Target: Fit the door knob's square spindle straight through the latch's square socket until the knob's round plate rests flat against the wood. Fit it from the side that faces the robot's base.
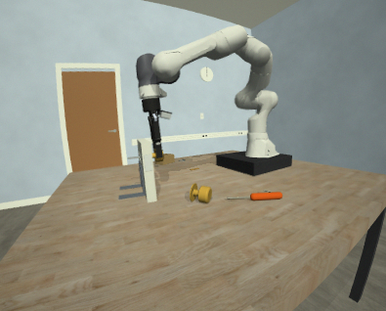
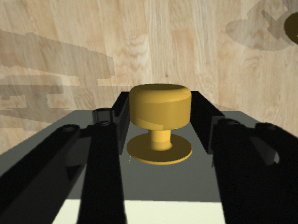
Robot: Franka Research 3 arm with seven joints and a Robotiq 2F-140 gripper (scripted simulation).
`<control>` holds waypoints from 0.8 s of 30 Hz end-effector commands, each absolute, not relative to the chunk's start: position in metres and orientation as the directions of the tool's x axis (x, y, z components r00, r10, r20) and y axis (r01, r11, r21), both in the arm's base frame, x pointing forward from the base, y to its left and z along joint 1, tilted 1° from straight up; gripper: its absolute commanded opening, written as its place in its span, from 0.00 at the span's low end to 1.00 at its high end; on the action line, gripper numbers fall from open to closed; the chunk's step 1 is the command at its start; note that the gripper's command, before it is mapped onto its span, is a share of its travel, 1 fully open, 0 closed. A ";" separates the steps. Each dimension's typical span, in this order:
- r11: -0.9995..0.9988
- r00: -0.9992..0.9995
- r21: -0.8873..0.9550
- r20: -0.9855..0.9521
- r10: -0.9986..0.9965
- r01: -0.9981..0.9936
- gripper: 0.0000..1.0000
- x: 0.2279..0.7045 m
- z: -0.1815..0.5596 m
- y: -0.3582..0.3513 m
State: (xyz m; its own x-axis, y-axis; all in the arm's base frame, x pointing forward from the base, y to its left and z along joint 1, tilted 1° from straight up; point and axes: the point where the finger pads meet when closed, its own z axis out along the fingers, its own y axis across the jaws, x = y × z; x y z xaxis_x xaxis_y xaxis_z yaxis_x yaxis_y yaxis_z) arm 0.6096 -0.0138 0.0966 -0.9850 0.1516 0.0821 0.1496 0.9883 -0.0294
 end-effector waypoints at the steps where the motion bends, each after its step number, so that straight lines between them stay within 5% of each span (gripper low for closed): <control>1: 0.987 -0.984 -0.027 0.078 0.159 0.157 0.42 0.612 0.098 -0.014; 23: 0.987 -0.984 -0.027 0.078 0.159 0.157 0.42 0.613 0.098 -0.014; 24: 0.987 -0.984 -0.027 0.078 0.159 0.157 0.57 0.613 0.098 -0.014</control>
